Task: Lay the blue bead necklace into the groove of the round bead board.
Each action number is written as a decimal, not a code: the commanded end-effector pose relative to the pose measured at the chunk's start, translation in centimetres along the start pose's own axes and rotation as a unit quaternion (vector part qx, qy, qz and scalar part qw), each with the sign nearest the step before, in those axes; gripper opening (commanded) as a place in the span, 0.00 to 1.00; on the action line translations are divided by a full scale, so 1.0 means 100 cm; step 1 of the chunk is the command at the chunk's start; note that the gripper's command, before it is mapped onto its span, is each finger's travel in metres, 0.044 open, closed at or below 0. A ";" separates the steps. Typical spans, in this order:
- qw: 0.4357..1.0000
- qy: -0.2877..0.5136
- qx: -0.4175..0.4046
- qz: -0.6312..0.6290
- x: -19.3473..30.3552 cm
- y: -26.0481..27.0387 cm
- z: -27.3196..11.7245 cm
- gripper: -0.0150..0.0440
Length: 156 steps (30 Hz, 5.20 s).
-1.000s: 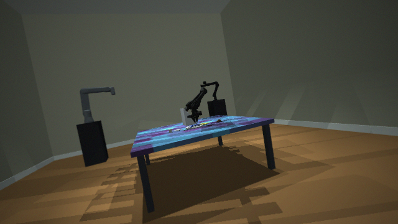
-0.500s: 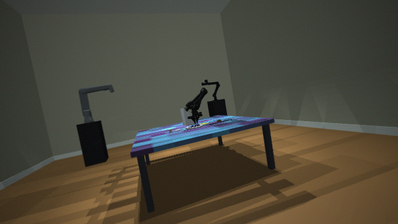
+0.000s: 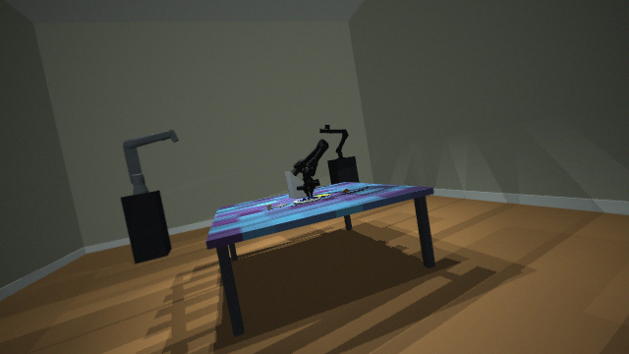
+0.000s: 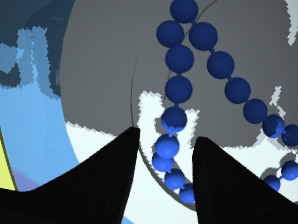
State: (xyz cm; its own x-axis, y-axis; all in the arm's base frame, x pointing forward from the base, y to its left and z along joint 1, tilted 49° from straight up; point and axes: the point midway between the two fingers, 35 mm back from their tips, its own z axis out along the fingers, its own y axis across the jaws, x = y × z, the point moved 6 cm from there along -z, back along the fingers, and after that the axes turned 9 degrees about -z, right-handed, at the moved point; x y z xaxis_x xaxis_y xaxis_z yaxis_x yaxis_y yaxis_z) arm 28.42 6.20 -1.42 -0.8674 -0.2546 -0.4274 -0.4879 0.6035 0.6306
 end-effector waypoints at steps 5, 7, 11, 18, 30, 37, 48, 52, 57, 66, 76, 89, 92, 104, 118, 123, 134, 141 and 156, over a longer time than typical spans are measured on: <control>1.000 -0.001 0.000 -0.001 0.000 0.000 -0.001 0.25; 1.000 -0.001 0.000 -0.001 0.000 0.000 -0.001 0.25; 1.000 -0.001 0.000 -0.001 0.000 0.000 -0.001 0.25; 1.000 -0.001 0.000 -0.001 0.000 0.000 -0.001 0.25; 1.000 -0.001 0.000 -0.001 0.000 0.000 -0.001 0.25; 1.000 0.001 0.000 0.003 0.001 0.000 -0.006 0.25; 1.000 0.001 0.000 0.003 0.001 0.006 -0.004 0.25; 1.000 0.001 0.000 0.003 0.001 0.006 0.002 0.25; 1.000 -0.001 0.002 0.003 0.000 0.005 -0.003 0.39; 1.000 -0.001 0.002 0.003 0.000 0.005 -0.003 0.79; 1.000 0.001 0.000 0.003 0.001 0.005 -0.006 1.00; 1.000 0.001 0.000 0.003 0.001 0.005 -0.006 1.00; 1.000 0.001 0.000 0.019 0.000 0.004 -0.010 0.91; 0.993 0.001 0.001 0.122 -0.008 0.000 -0.038 0.46; 0.993 -0.001 0.005 0.117 -0.010 -0.001 -0.025 0.46; 0.993 0.000 0.003 0.119 -0.009 -0.001 -0.017 0.46; 0.993 0.001 0.000 0.122 -0.008 0.000 0.001 0.46; 0.993 0.000 0.001 0.119 -0.009 0.000 -0.001 0.41; 0.993 0.000 0.001 0.119 -0.009 0.000 -0.001 0.25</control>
State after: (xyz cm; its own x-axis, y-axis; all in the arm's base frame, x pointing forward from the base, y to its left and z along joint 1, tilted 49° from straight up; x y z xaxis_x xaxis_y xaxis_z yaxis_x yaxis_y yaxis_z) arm 29.19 6.38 -1.03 -0.9580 -0.1038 -0.2673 -0.2690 0.6478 0.7127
